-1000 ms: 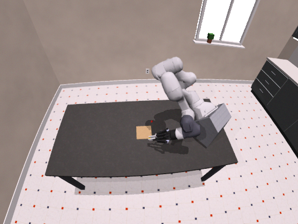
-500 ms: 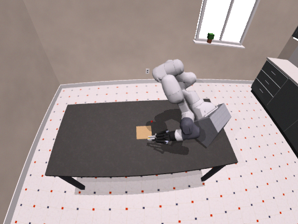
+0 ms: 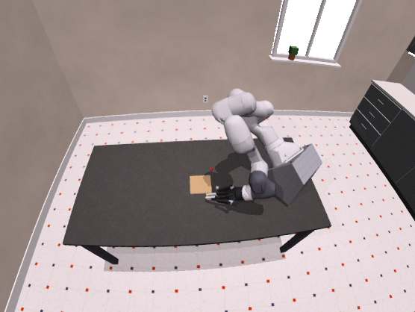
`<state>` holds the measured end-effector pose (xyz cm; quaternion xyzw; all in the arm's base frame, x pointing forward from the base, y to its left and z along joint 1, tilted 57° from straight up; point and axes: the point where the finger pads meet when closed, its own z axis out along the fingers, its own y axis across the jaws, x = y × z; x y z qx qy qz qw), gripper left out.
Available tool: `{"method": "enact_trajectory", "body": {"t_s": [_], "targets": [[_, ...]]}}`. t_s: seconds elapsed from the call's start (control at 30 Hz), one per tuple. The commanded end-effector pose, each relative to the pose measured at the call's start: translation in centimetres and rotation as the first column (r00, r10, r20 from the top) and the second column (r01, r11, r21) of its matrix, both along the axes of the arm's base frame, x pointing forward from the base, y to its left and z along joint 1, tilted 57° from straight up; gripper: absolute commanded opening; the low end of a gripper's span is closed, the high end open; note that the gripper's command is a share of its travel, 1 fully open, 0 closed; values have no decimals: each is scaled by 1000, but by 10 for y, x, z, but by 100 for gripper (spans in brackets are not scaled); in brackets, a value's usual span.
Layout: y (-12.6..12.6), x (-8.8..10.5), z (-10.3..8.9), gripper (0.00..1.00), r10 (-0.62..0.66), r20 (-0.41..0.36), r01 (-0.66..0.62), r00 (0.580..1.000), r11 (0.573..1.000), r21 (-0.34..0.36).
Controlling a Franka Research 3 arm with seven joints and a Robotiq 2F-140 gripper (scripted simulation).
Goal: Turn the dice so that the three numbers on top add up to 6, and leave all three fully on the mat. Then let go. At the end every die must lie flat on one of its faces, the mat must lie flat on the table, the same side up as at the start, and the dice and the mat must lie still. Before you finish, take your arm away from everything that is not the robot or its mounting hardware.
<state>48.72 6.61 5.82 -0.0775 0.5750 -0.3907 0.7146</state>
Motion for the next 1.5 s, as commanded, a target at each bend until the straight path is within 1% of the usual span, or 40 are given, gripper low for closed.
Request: {"method": "enact_trajectory", "body": {"t_s": [0.0,0.2,1.47], "targets": [[-2,4,-6,7,15,6,-16,1000,999,35],[-6,7,-9,7,15,6,-16,1000,999,35],[-7,7,-9,7,15,6,-16,1000,999,35]]}}
